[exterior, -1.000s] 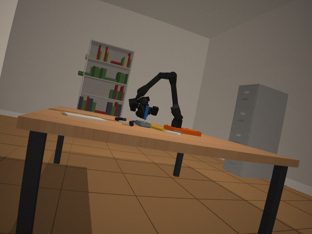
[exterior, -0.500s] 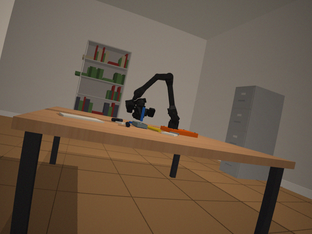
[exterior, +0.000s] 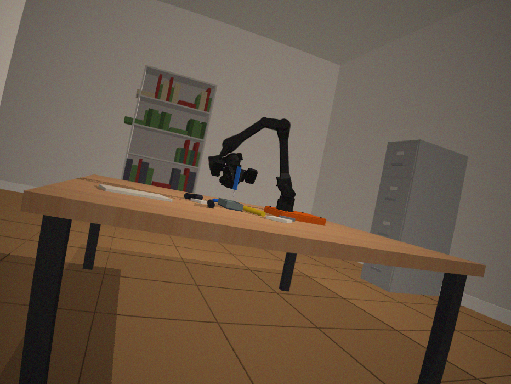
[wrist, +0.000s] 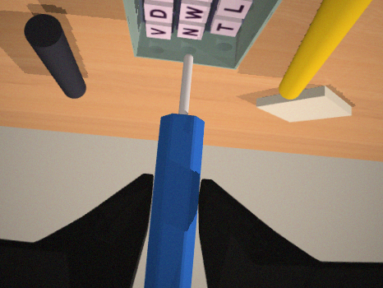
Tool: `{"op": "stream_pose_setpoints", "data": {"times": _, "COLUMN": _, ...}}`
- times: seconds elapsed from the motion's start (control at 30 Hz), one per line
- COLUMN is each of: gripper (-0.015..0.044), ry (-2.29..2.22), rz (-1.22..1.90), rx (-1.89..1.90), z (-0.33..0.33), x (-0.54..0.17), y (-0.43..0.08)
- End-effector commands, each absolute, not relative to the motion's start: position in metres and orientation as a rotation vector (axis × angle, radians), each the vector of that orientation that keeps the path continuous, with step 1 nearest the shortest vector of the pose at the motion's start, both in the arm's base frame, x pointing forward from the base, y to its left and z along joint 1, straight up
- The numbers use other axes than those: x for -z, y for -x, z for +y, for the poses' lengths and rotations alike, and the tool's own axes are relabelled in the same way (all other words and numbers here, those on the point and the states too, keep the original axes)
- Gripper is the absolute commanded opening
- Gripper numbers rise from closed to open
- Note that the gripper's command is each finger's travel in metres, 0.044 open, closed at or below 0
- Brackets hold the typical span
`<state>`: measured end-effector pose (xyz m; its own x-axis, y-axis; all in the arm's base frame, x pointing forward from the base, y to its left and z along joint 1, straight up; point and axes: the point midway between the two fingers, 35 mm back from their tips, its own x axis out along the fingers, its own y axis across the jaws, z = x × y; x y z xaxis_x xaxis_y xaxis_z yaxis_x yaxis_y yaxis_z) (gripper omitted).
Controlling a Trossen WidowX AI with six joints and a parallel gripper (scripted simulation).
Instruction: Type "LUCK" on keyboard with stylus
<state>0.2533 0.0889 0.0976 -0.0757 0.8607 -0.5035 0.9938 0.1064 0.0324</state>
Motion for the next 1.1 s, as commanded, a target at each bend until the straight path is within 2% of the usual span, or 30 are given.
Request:
{"op": "stream_pose_setpoints", "data": {"times": 0.0, "gripper": 0.0084, "ry": -1.813, "rz": 1.991, "rx": 0.456, "z": 0.088, "x": -0.098, "y": -0.253}}
{"op": "stream_pose_setpoints", "data": {"times": 0.43, "gripper": 0.0000, "ry": -2.148, "rz": 1.697, "rx": 0.559, "z": 0.037, "x": -0.109, "y": -0.264}}
{"op": "stream_pose_setpoints", "data": {"times": 0.7, "gripper": 0.0000, "ry": -2.334, "rz": 1.507, "rx": 0.597, "z": 0.007, "x": -0.116, "y": -0.265}}
{"op": "stream_pose_setpoints", "data": {"times": 1.07, "gripper": 0.0000, "ry": -2.338, "rz": 1.503, "rx": 0.598, "z": 0.006, "x": -0.111, "y": -0.265}}
